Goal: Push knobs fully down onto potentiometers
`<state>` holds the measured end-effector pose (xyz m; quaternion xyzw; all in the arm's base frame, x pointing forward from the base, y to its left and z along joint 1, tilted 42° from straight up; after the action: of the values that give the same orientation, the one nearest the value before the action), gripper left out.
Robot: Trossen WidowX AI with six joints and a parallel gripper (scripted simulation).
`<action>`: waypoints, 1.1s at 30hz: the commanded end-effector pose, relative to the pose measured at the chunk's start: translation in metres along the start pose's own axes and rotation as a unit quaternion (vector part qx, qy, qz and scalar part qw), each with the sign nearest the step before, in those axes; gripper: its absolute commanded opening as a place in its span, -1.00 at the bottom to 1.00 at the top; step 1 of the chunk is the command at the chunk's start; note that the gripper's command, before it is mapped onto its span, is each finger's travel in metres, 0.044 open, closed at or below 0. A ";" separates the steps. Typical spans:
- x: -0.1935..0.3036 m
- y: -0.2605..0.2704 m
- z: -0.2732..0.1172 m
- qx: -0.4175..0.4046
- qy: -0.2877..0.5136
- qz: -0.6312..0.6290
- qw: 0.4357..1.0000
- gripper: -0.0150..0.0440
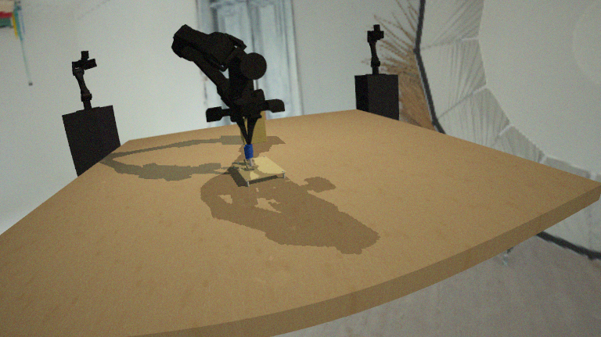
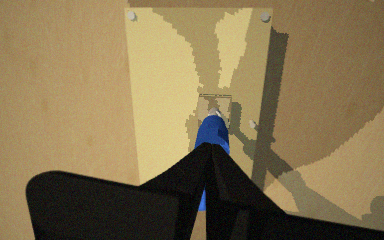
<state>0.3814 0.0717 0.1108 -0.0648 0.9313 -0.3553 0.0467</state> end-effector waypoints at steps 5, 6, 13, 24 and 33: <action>-0.001 -0.001 0.006 0.002 0.001 0.001 1.000 -0.49; -0.001 -0.001 0.007 0.002 0.001 0.001 1.000 -0.49; -0.001 -0.001 0.009 0.002 0.001 0.001 1.000 -0.49; -0.001 -0.001 0.013 0.002 0.001 0.001 1.000 -0.49; -0.001 -0.001 0.014 0.002 0.001 0.001 1.000 -0.49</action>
<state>0.3826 0.0651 0.1036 -0.0650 0.9313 -0.3553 0.0471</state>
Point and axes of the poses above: the point midway between the two fingers, 35 mm back from their tips, its own z axis out along the fingers, its own y axis across the jaws, x = y × z, the point moved 8 cm from there along -z, back along the fingers, and after that the axes turned 1 degree about z, right-handed, at the moved point
